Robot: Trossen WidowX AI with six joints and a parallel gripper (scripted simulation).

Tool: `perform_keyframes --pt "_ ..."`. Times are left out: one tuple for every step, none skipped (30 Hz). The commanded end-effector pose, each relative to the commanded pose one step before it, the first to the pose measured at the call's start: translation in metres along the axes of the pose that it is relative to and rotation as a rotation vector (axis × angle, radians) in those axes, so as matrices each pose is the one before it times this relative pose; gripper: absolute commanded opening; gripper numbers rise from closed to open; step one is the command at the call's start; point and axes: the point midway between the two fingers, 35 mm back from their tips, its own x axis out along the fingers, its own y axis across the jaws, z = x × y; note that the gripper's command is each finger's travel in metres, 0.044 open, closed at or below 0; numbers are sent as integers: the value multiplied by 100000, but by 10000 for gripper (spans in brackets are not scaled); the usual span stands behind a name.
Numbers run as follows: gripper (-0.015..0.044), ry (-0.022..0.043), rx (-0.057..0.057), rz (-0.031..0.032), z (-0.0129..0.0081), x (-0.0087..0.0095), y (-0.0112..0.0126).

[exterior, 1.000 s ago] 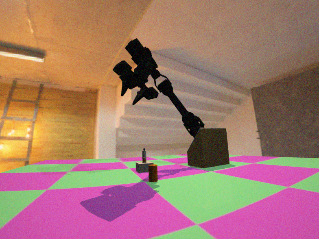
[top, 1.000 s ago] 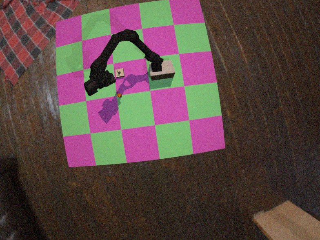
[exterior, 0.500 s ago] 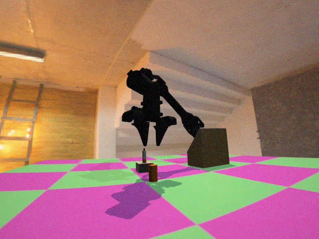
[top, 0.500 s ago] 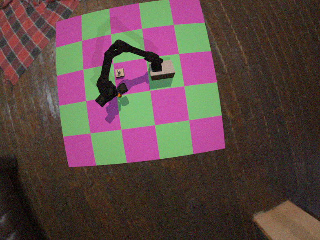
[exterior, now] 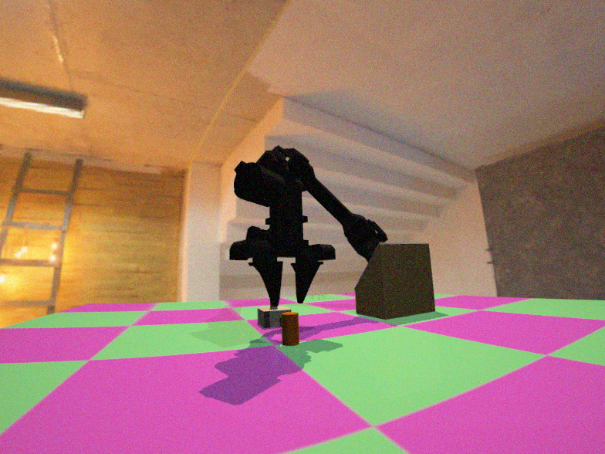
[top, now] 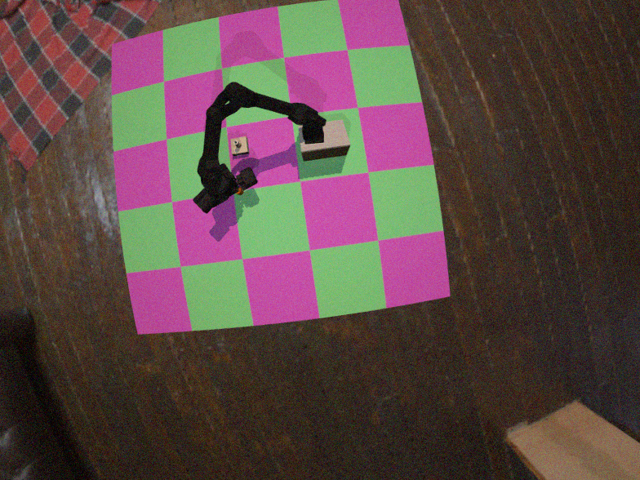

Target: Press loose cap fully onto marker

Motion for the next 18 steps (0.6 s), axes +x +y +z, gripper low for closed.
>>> perform_keyframes --pt "241 -691 -968 -301 -26 755 -153" --pt "241 -1 -1 2 -2 163 7" --pt "241 -2 -1 2 -2 163 7" --pt "241 -2 0 1 -2 163 6" --pt "241 -3 0 1 -1 162 5" --pt "241 -4 0 1 -1 162 4" --pt "241 -4 0 0 -1 162 3" --pt "241 -5 0 0 -1 162 2" --pt "241 -6 0 -1 -1 162 1" --pt "241 -6 0 -1 -1 162 1" --pt "241 -7 0 -1 -1 161 0" --pt "241 -7 0 -2 0 161 -1" --pt "241 -8 1 -2 0 161 -2" --pt "241 -9 1 -3 0 161 -3" --pt "241 -9 1 -3 0 160 -4" --pt "241 -10 1 -3 0 160 -4" --pt "241 -10 1 -4 0 160 -5" --pt "241 -11 1 -4 0 160 -6"
